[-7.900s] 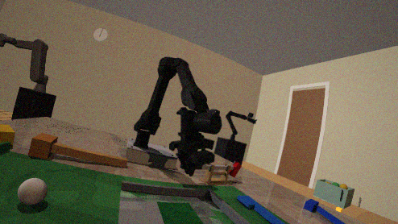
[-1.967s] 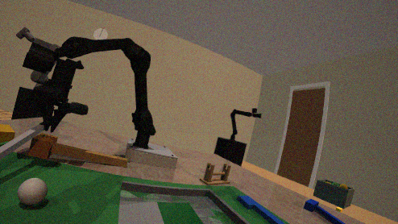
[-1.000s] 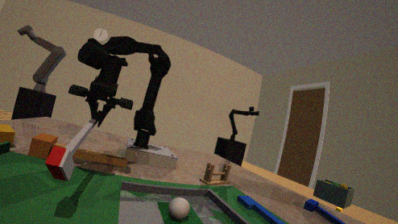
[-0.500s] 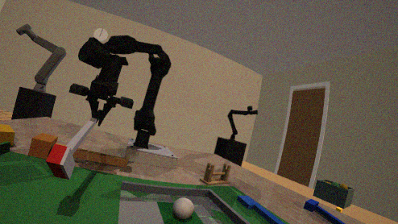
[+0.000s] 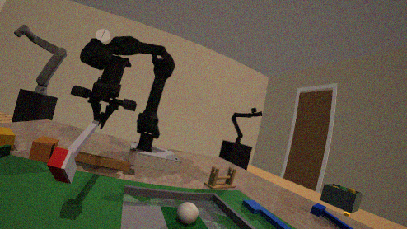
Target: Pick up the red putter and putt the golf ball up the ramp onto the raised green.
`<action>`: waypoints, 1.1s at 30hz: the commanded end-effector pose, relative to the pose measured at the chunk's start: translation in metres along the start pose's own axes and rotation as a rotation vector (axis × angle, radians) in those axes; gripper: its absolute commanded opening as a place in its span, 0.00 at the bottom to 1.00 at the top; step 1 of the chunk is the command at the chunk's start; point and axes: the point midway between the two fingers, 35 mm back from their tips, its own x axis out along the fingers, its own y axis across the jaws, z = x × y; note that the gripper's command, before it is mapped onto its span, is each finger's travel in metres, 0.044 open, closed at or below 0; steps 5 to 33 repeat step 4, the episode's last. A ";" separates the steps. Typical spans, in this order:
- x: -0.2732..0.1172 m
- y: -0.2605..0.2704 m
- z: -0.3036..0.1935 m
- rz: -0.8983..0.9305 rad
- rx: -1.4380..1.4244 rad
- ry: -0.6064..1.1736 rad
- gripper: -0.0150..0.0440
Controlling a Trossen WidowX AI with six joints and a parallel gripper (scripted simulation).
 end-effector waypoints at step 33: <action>0.000 0.000 0.001 -0.002 0.000 -0.002 0.25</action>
